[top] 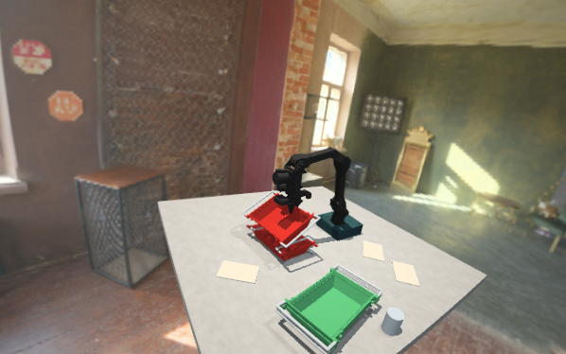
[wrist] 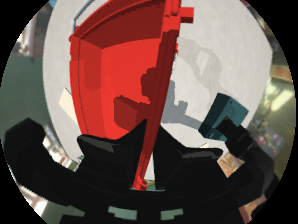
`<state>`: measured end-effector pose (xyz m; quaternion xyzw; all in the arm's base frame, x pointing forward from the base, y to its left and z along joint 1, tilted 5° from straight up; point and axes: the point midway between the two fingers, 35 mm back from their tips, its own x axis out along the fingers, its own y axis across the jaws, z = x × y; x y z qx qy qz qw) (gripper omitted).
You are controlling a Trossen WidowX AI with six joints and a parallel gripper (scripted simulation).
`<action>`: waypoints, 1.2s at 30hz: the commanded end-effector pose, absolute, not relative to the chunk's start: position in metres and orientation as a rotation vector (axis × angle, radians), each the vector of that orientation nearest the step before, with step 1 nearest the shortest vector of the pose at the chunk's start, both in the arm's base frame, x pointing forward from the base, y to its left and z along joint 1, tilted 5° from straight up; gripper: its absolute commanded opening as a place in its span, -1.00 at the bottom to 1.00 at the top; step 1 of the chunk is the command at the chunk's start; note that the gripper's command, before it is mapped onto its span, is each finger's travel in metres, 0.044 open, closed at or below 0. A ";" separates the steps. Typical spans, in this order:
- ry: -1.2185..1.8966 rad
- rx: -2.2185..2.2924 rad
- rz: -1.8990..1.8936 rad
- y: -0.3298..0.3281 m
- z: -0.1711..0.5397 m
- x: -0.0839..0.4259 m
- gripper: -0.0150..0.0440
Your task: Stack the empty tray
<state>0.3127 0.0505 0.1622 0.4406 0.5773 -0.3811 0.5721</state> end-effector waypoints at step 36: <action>1.330 1.044 -0.870 0.049 0.130 0.303 -0.49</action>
